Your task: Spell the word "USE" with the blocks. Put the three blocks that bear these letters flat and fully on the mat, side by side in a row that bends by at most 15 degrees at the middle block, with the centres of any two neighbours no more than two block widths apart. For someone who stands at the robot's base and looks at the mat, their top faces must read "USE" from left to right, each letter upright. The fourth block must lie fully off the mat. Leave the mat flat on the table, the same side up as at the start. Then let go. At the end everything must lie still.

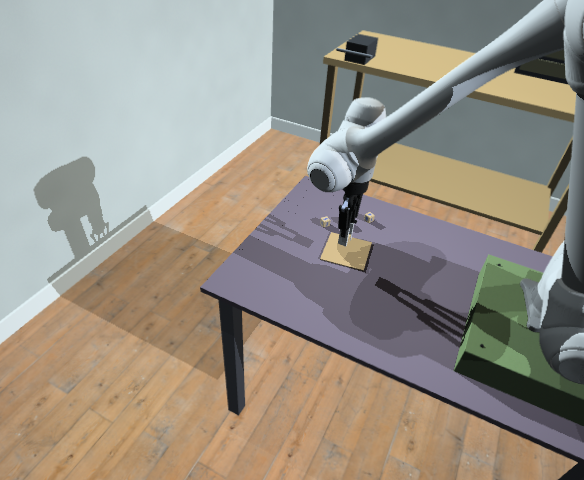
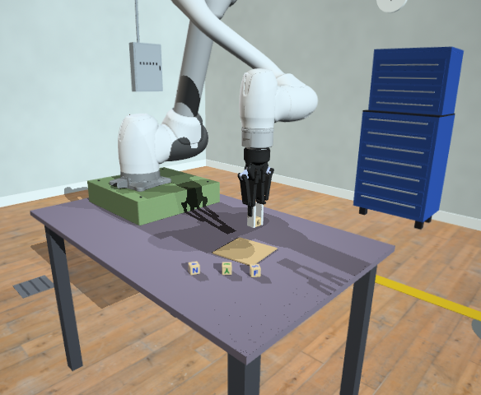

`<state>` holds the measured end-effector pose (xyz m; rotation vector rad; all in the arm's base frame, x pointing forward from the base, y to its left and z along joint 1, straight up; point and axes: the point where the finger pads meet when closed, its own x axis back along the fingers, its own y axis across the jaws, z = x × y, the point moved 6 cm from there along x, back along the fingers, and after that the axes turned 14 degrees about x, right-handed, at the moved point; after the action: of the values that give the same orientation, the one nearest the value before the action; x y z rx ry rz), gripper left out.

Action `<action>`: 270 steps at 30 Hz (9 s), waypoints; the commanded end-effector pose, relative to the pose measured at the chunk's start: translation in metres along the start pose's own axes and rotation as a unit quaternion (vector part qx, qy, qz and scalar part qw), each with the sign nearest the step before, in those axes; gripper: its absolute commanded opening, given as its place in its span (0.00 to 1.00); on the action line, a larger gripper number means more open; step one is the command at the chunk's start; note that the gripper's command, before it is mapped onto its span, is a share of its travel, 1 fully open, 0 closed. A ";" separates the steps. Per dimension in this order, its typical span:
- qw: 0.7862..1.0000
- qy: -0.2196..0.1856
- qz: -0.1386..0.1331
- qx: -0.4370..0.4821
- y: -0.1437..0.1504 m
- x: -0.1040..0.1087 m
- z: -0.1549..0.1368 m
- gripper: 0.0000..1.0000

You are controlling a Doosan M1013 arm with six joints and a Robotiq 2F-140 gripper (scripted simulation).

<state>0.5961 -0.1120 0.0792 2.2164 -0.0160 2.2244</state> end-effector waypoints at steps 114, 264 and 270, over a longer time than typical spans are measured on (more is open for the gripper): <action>1.000 0.001 0.000 0.000 0.001 -0.068 0.001 0.25; 0.303 0.000 -0.001 0.953 0.149 0.012 0.088 0.37; 0.303 0.000 -0.001 0.953 0.149 0.012 0.088 0.37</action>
<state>0.6828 -0.2615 0.0906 -0.4833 -1.5181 -0.4943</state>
